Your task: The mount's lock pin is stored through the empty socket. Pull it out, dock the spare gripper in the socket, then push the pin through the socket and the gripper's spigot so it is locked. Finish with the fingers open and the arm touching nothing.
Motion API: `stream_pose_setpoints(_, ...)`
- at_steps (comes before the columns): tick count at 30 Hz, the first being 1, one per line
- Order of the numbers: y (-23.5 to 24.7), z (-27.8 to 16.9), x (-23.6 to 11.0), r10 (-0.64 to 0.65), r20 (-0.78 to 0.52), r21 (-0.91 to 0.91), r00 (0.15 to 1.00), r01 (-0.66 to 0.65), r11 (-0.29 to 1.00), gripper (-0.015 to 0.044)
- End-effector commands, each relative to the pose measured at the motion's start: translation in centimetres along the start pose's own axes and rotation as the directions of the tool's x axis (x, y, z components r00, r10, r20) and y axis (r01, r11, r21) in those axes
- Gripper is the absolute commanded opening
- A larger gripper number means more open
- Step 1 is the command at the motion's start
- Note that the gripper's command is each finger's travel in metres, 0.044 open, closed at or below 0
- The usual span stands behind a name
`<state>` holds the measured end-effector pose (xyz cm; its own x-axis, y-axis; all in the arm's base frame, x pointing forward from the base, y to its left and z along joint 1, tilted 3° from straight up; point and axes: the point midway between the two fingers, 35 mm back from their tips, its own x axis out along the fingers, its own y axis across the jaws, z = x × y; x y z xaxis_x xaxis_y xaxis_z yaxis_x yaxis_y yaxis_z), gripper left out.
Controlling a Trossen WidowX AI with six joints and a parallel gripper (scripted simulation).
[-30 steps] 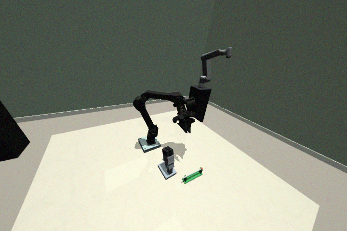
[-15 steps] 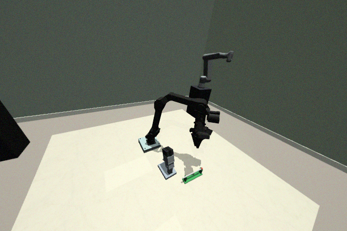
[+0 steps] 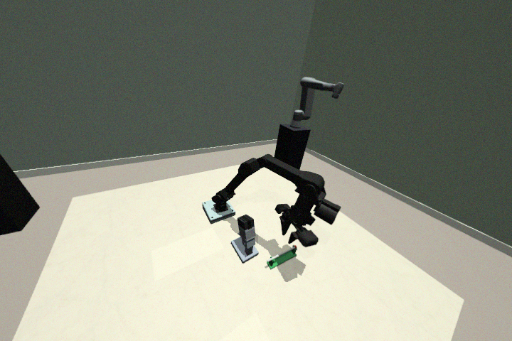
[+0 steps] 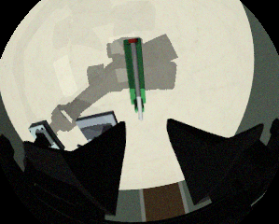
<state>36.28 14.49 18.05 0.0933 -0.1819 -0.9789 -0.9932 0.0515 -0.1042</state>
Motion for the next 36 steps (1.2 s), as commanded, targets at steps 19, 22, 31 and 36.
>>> stream_pose_setpoints(19, 0.3, 2.1, 7.4, 0.003, -0.038, -0.067, 0.999, -0.006, 0.998, 0.018)
stream_pose_setpoints(22, 0.3, 2.1, 7.6, 0.003, -0.038, -0.067, 0.999, -0.006, 0.998, 0.018)
stream_pose_setpoints(31, 0.3, 2.5, 8.9, 0.003, -0.038, -0.068, 0.999, -0.006, 0.998, 0.018)
stream_pose_setpoints(36, 0.3, 2.7, 9.7, 0.003, -0.038, -0.068, 0.999, -0.006, 0.998, 0.018)
